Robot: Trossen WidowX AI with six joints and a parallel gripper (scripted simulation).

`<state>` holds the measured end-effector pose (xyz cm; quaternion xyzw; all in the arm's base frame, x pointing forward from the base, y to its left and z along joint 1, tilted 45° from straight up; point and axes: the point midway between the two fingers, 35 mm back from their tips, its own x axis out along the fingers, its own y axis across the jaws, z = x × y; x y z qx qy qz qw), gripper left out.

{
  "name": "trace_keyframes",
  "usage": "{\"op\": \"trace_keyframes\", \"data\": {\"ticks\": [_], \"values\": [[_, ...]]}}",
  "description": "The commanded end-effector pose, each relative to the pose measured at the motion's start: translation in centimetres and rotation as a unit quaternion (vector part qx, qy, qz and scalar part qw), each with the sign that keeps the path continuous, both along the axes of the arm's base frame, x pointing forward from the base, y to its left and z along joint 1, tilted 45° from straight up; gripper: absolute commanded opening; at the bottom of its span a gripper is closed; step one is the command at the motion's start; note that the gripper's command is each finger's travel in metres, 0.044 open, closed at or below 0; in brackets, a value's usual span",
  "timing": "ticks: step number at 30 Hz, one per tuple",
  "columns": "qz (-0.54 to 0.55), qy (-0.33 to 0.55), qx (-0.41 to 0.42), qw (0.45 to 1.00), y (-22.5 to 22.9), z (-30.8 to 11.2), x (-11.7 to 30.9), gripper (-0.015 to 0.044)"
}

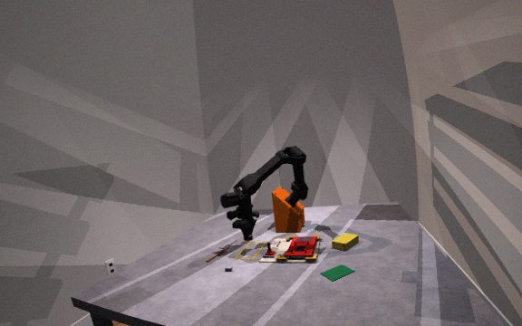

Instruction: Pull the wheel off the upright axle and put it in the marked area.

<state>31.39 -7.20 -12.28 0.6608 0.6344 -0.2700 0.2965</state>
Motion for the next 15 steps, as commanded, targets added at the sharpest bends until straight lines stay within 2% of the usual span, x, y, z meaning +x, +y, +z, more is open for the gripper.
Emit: {"op": "trace_keyframes", "data": {"ticks": [1, 10, 15], "values": [[0.0, 0.011, 0.009, 1.0, 2.3, -2.1, -0.5, 0.0], [0.001, 0.012, 0.012, 1.0, 4.4, -4.0, -0.7, 0.0], [0.006, 0.01, 0.008, 1.0, 4.2, -3.8, -0.5, 0.0131]]}}
